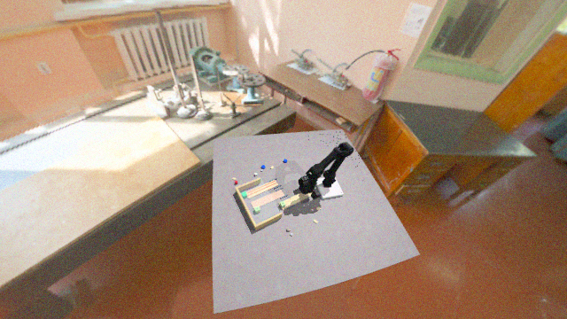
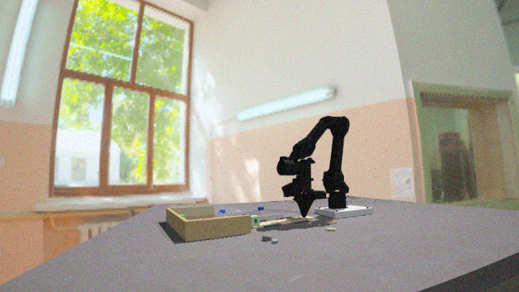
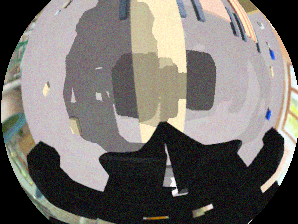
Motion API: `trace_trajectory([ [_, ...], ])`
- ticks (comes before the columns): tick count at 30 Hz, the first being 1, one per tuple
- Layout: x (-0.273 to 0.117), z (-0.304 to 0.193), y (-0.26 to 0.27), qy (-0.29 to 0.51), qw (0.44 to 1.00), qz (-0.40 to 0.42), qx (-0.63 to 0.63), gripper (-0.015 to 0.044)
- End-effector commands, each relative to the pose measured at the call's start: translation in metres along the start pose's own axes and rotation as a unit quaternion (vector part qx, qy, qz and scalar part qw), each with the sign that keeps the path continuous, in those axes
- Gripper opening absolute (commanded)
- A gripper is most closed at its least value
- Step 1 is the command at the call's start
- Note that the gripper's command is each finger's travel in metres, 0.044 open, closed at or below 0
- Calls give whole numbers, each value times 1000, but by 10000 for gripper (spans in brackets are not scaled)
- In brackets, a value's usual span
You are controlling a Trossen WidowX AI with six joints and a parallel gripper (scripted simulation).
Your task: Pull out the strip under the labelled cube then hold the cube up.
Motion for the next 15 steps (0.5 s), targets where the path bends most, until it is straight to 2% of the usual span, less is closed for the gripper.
trace_trajectory([
  [1, 3, -7, -1, 13, 1000, -2, -2, 0],
  [7, 3, -7, -1, 13, 1000, -2, -2, 0],
  [12, -39, 3, 0, 12, 1000, -2, -2, 0],
  [15, -42, 2, 0, 13, 1000, -2, -2, 0],
])
Point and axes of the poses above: the point midway between the two fingers, 35 mm back from their tips, its own x axis out along the fingers, its own y axis across the jaws, z = x × y, the point moved 2 cm from there along -x, back along the fingers, and after that the axes turned 13 degrees about x, right-handed, at the moved point
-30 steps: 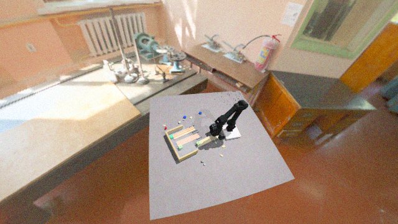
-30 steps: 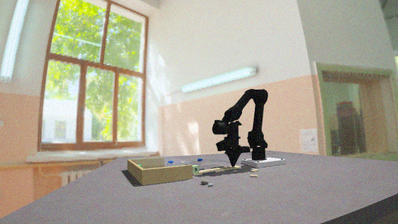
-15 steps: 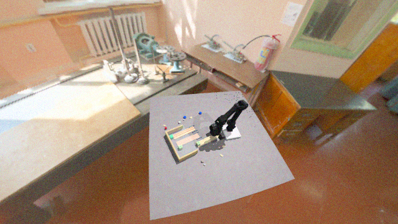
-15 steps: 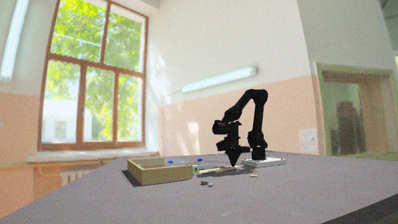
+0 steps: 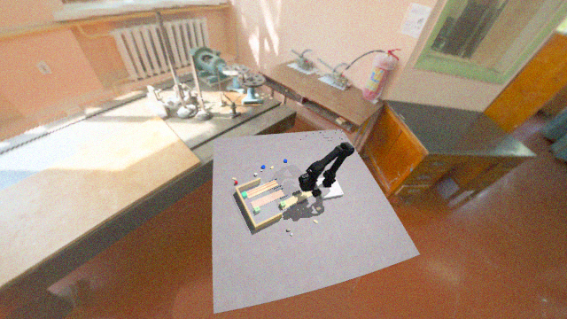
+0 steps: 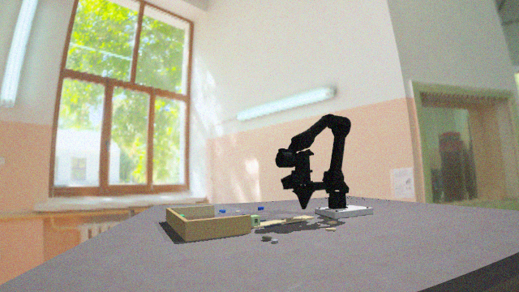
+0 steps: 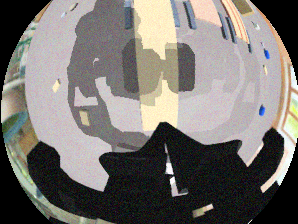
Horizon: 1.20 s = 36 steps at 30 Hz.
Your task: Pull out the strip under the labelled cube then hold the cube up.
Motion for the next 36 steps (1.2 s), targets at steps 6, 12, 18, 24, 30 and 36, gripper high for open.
trace_trajectory([
  [6, -10, 21, 4, 3, 1000, 0, 10, 131],
  [12, -11, 40, 8, 2, 1000, 0, 11, 289],
  [18, -13, 59, 13, 1, 1000, 0, 11, 440],
  [24, -15, 78, 17, 0, 1000, 1, 11, 440],
  [30, -18, 100, 22, -1, 1000, 1, 11, 440],
  [36, -20, 121, 27, -1, 1000, 1, 11, 440],
])
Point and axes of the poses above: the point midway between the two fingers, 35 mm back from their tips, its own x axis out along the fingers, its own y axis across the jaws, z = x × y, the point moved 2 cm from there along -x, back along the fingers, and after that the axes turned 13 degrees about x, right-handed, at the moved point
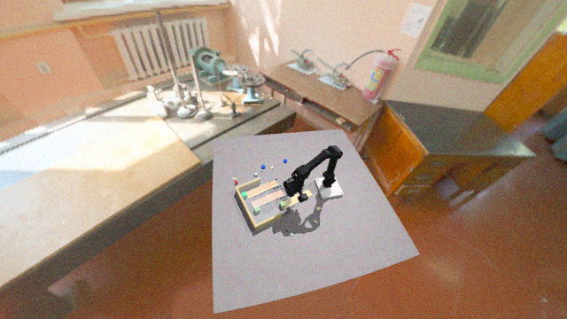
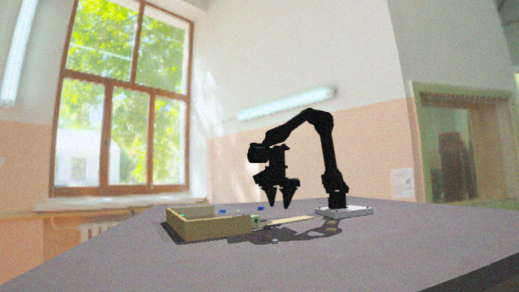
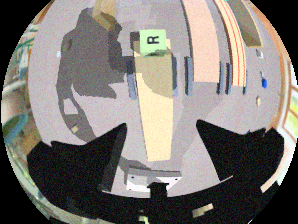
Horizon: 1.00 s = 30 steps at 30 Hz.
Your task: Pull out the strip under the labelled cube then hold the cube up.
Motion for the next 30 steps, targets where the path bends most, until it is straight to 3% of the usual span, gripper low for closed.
trace_trajectory([
  [1, -2, 15, 4, 0, 1000, 1, 2, 440],
  [26, -15, 96, 29, -4, 1000, 2, 2, 440],
  [30, -11, 97, 29, -4, 1000, 2, 2, 335],
])
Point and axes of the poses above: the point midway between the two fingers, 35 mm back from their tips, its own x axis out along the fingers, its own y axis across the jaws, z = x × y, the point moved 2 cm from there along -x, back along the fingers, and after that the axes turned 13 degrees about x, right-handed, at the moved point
